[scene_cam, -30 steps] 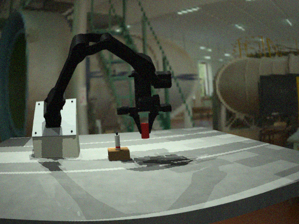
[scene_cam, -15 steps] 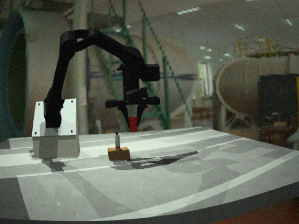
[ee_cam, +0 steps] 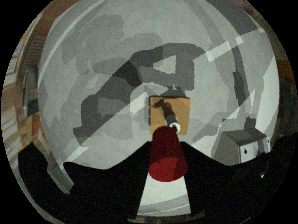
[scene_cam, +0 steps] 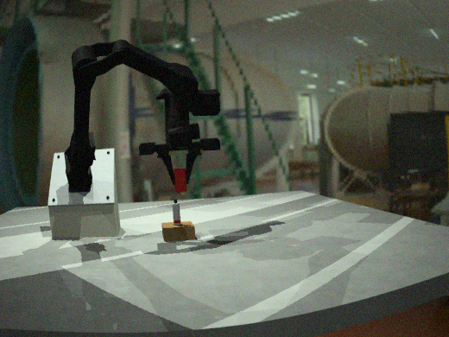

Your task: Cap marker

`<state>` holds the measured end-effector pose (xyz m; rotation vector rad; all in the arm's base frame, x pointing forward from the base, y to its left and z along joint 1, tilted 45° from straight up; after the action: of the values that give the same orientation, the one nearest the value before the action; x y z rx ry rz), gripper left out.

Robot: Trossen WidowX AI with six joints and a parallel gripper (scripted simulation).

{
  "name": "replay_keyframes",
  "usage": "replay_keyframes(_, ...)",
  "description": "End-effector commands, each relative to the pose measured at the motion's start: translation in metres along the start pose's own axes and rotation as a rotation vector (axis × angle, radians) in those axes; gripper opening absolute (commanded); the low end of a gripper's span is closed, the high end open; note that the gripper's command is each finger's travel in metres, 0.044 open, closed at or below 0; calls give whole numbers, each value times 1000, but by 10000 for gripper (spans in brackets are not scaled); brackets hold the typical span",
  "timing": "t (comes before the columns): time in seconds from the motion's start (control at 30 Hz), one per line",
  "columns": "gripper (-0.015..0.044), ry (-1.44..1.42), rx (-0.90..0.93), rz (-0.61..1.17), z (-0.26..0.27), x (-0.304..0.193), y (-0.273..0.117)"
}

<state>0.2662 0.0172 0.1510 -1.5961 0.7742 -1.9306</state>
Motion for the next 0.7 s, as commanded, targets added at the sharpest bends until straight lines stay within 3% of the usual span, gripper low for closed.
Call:
replay_keyframes(0.0,0,1,-7,0,-13,2,-2)
replay_keyframes(0.67,0,1,-7,1,-13,1,14)
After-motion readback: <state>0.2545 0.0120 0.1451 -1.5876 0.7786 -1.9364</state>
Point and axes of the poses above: the point midway between the two fingers, 35 mm back from their tips, its own y axis out along the fingers, its own z axis across the jaws, x = y × z, the point moved 9 cm from there along -y, back along the fingers, and after that the axes turned 10 degrees about y, right-handed, at the moved point
